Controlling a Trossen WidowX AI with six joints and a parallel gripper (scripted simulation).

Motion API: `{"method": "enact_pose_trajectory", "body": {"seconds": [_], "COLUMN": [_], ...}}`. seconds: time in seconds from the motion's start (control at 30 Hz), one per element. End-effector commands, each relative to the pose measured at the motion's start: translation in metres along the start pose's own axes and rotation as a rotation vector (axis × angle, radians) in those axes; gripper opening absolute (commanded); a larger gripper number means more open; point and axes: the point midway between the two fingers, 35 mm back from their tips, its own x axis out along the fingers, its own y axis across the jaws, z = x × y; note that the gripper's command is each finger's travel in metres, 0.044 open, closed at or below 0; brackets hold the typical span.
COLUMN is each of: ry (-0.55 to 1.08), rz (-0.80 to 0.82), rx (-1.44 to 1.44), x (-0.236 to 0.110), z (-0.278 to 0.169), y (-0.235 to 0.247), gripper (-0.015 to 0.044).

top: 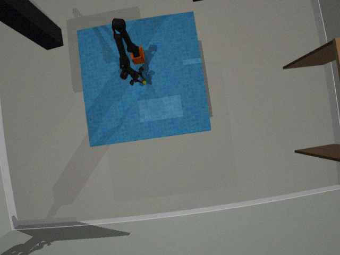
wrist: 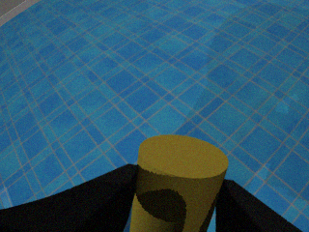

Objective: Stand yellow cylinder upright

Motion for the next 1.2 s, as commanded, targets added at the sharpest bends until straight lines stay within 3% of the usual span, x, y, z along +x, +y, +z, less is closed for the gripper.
{"method": "enact_pose_trajectory", "body": {"seconds": [0.0, 1.17], "ry": [-0.031, -0.274], "rz": [0.007, 0.008], "rx": [-0.004, -0.069], "x": [-0.001, -0.020], "z": [-0.002, -0.005], "y": [0.002, 0.007], "gripper": [0.0105, 0.0105]}}
